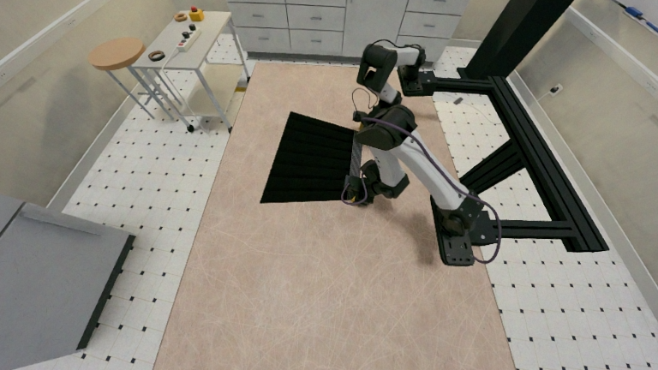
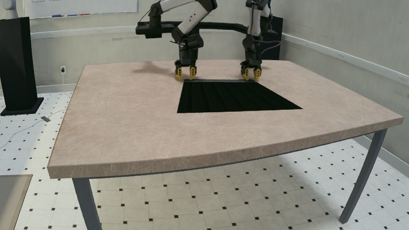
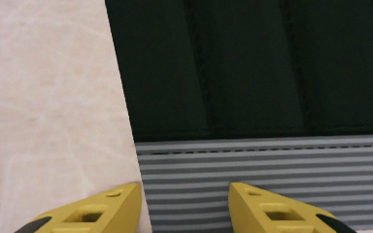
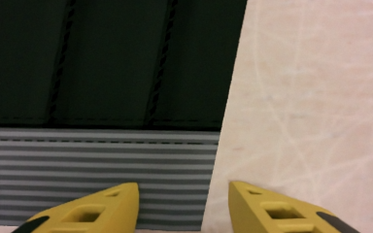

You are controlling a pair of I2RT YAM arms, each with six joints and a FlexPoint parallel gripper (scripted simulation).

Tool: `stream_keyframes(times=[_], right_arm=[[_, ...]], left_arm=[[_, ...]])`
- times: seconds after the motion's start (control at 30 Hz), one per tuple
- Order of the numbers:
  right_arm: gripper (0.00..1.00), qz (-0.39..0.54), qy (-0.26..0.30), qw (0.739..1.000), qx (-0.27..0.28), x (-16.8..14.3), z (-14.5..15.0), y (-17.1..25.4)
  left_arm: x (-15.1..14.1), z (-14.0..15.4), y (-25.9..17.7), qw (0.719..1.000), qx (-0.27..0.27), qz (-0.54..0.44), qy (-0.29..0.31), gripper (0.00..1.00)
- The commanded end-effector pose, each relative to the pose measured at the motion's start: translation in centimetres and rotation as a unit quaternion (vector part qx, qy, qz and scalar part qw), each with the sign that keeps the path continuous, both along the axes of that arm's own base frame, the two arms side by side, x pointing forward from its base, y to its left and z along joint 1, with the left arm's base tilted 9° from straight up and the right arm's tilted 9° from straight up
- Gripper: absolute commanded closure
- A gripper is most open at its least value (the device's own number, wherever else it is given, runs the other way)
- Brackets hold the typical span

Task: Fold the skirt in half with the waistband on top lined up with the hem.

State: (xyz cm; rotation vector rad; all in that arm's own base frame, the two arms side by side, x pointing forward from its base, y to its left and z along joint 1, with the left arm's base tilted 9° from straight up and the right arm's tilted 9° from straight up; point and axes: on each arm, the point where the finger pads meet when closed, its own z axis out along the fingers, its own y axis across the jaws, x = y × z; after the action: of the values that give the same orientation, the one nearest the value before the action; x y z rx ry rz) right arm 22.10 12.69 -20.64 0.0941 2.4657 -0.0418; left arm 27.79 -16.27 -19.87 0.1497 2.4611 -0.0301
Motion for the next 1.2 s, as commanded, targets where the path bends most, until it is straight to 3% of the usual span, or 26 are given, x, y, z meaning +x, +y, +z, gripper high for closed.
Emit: stream_keyframes(times=[0.0, 0.2, 0.23, 0.47, 0.5, 0.67, 0.7, 0.87, 0.9, 1.13, 1.17], right_arm=[[0.52, 0.001, 0.001, 1.000, 0.009, 0.71, -0.77, 0.58], [0.52, 0.001, 0.001, 1.000, 0.009, 0.69, -0.78, 0.56], [0.59, 0.001, 0.001, 1.000, 0.009, 0.69, -0.78, 0.56], [0.59, 0.000, 0.005, 1.000, 0.004, 0.52, -0.91, 0.36], [0.67, 0.000, 0.005, 1.000, 0.004, 0.52, -0.91, 0.36], [0.67, 0.000, 0.005, 1.000, 0.005, 0.52, -0.91, 0.37], [0.75, 0.000, 0.005, 1.000, 0.005, 0.52, -0.91, 0.37], [0.75, 0.003, 0.005, 1.000, 0.005, 0.42, -0.91, 0.53], [0.83, 0.003, 0.005, 1.000, 0.005, 0.42, -0.91, 0.53], [0.83, 0.003, 0.005, 1.000, 0.005, 0.42, -0.91, 0.54], [0.90, 0.003, 0.005, 1.000, 0.005, 0.42, -0.91, 0.54]], left_arm=[[-0.06, -1.33, 0.40, 1.000, 0.007, -0.001, 0.014, 0.52], [-0.06, -1.33, 0.40, 1.000, 0.007, -0.001, 0.014, 0.52], [-0.06, -1.33, 0.40, 1.000, 0.007, -0.001, 0.014, 0.59], [-0.05, -1.30, 0.39, 1.000, 0.007, -0.001, 0.014, 0.59], [-0.06, -1.33, 0.40, 1.000, 0.007, -0.001, 0.014, 0.67], [-0.07, -1.34, 0.40, 1.000, 0.007, 0.000, 0.014, 0.67], [-0.06, -1.34, 0.40, 1.000, 0.007, 0.000, 0.014, 0.75], [-0.03, -1.30, 0.38, 1.000, 0.006, 0.000, 0.014, 0.75], [-0.02, -1.28, 0.36, 1.000, 0.006, -0.001, 0.013, 0.83], [-0.06, -1.34, 0.40, 1.000, 0.007, -0.001, 0.014, 0.83], [-0.06, -1.34, 0.40, 1.000, 0.007, -0.001, 0.014, 0.90]])
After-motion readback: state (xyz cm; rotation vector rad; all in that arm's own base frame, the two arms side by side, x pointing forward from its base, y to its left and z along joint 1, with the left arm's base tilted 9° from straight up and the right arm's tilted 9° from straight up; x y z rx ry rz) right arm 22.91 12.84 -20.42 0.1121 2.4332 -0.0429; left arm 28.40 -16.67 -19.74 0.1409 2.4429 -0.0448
